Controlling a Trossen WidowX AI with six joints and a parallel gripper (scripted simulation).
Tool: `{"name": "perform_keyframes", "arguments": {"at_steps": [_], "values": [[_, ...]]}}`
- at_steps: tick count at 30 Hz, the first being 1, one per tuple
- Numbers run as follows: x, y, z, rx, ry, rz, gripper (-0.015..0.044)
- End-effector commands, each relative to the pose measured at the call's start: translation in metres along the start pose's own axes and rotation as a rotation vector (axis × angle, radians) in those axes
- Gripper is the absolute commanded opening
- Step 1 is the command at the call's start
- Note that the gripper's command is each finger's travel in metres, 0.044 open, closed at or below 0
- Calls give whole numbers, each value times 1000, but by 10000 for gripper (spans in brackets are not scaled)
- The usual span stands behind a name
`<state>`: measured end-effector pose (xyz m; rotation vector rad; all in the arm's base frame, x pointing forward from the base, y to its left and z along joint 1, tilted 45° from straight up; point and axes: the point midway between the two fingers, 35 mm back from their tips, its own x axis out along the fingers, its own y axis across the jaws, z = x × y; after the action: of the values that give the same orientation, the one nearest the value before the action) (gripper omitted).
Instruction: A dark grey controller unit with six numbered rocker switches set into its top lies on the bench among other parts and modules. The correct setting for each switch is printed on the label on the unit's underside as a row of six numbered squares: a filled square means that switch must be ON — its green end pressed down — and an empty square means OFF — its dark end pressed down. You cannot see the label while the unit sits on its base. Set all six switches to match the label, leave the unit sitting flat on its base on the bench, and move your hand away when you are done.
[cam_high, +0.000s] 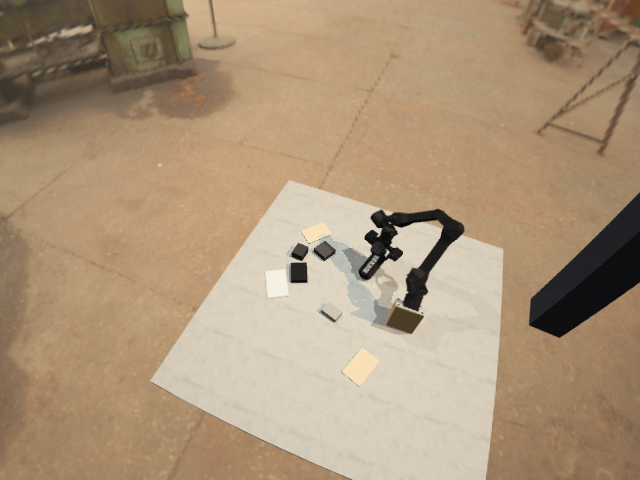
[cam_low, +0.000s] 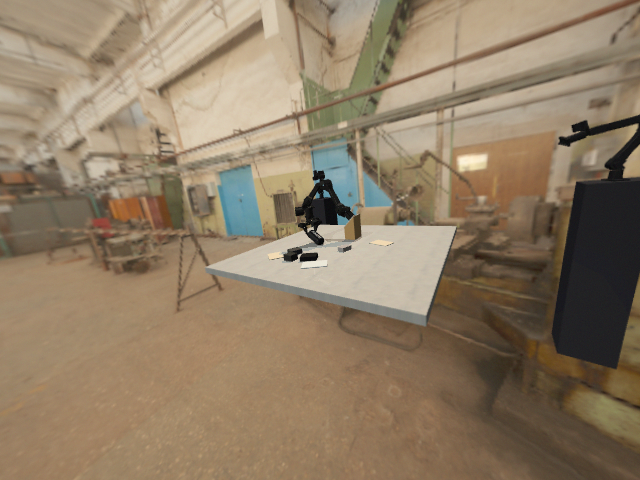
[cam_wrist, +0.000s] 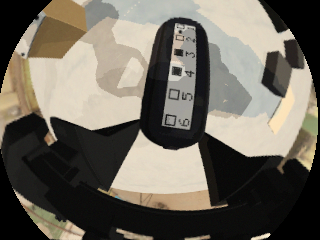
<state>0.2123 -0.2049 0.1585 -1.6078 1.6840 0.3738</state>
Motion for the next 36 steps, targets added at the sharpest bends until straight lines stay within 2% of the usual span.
{"name": "perform_keyframes", "arguments": {"at_steps": [1,36], "values": [[5,1,3,-13,-16,4,338],[31,1,-3,-13,-15,3,338]]}}
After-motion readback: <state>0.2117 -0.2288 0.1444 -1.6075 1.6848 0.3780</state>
